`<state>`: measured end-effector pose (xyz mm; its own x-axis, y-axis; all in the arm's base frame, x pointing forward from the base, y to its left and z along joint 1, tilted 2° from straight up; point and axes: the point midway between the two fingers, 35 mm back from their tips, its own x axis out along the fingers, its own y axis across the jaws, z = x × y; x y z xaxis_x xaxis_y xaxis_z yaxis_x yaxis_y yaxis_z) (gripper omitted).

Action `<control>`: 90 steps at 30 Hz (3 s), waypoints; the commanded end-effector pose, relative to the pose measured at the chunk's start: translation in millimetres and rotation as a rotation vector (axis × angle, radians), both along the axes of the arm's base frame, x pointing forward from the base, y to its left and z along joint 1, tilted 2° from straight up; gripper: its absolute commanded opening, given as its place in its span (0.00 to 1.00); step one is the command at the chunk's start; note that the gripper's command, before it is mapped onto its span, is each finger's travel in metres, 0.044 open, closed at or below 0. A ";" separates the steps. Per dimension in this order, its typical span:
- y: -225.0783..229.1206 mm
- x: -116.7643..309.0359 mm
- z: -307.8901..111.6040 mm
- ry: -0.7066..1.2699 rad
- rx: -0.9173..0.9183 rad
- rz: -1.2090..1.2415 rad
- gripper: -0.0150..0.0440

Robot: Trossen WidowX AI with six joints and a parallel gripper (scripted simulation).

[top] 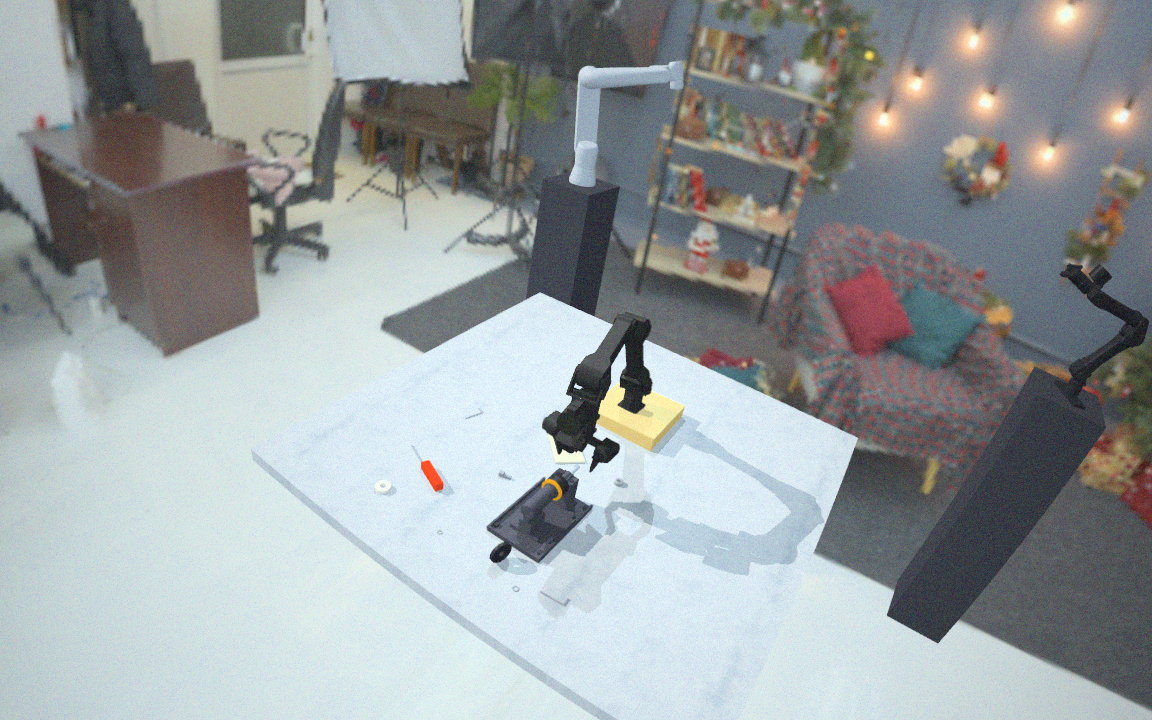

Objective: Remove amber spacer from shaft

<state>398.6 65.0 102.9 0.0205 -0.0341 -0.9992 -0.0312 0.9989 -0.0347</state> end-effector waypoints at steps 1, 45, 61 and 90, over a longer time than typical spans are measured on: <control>-0.1 -0.4 -0.3 0.003 -0.001 0.004 1.00; -1.8 -0.1 -42.7 0.003 -0.001 0.004 1.00; -1.8 -0.1 -42.7 0.003 -0.001 0.004 1.00; -2.5 0.2 -60.7 0.003 -0.001 0.004 1.00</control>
<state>399.6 63.0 45.1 0.0217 -0.0334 -0.9992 -0.0309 0.9989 -0.0341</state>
